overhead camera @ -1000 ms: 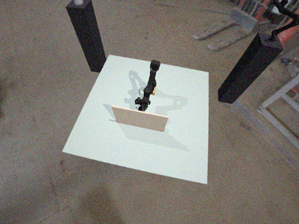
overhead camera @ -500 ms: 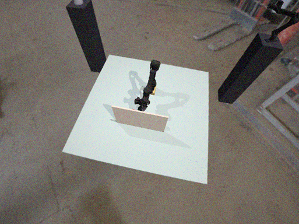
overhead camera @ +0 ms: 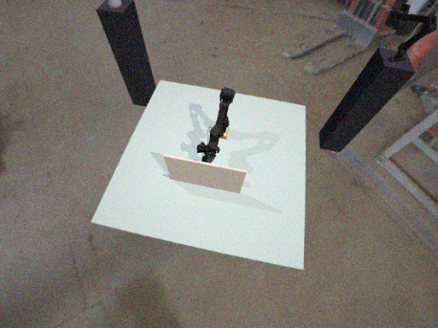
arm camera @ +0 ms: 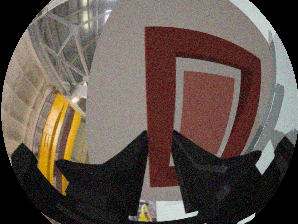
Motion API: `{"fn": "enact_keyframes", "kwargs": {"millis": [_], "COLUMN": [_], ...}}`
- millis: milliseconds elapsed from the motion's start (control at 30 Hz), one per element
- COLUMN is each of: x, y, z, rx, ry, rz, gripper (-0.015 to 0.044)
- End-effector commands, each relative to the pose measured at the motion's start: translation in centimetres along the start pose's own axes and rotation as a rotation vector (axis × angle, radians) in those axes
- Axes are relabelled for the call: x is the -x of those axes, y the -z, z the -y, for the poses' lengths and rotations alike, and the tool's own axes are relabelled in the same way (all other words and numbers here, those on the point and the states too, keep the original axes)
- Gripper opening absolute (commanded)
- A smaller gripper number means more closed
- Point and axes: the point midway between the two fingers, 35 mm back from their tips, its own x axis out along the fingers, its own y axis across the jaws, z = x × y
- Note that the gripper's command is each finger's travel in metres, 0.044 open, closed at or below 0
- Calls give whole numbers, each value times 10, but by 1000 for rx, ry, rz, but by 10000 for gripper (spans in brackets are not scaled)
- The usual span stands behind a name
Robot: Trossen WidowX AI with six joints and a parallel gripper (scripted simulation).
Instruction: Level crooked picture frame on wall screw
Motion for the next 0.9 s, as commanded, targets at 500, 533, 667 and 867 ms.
{"fn": "enact_keyframes", "kwargs": {"millis": [500,533,667,867], "x": [-1,-1,-1,-1], "y": [-1,-1,-1,-1], "z": [-2,-2,0,2], "rx": [-1,-1,-1,-1], "ry": [-16,-16,-16,-16], "rz": [1,1,1,1], "gripper": [0,0,0,0]}}
